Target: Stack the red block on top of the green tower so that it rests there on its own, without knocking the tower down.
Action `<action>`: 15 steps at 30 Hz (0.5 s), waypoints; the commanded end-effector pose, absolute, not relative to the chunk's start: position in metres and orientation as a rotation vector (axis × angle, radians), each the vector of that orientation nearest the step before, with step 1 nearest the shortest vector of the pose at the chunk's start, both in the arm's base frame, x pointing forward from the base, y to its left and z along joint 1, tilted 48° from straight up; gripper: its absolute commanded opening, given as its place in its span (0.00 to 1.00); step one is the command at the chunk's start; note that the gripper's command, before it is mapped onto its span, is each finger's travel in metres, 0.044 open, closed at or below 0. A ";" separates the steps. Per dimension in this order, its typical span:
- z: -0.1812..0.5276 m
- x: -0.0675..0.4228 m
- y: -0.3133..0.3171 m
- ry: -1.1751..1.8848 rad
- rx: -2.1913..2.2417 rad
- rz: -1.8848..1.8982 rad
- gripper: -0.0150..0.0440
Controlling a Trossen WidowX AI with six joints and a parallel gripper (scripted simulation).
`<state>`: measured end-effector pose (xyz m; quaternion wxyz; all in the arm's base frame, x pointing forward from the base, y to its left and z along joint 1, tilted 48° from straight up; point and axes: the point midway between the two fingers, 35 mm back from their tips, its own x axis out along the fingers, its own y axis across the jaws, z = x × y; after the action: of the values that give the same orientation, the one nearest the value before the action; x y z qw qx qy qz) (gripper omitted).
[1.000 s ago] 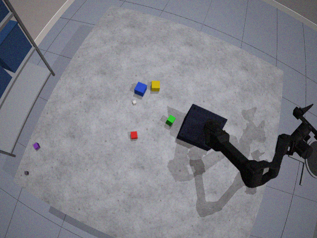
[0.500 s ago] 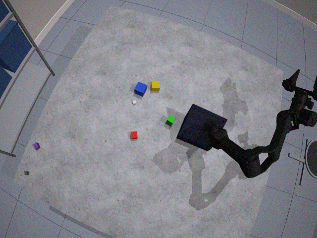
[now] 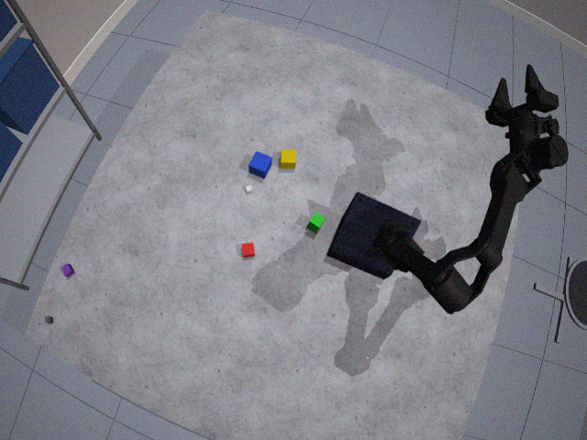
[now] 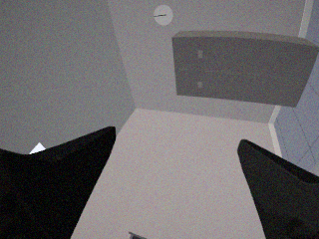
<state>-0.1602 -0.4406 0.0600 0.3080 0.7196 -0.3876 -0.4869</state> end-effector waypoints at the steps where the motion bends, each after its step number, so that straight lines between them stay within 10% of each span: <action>1: 0.060 -0.117 -0.451 -0.840 1.891 -1.259 1.00; 15: 0.053 0.049 -0.440 -0.218 1.810 -1.045 1.00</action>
<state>0.0187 -0.4467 0.0518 0.4650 0.7521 -0.1344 -0.4473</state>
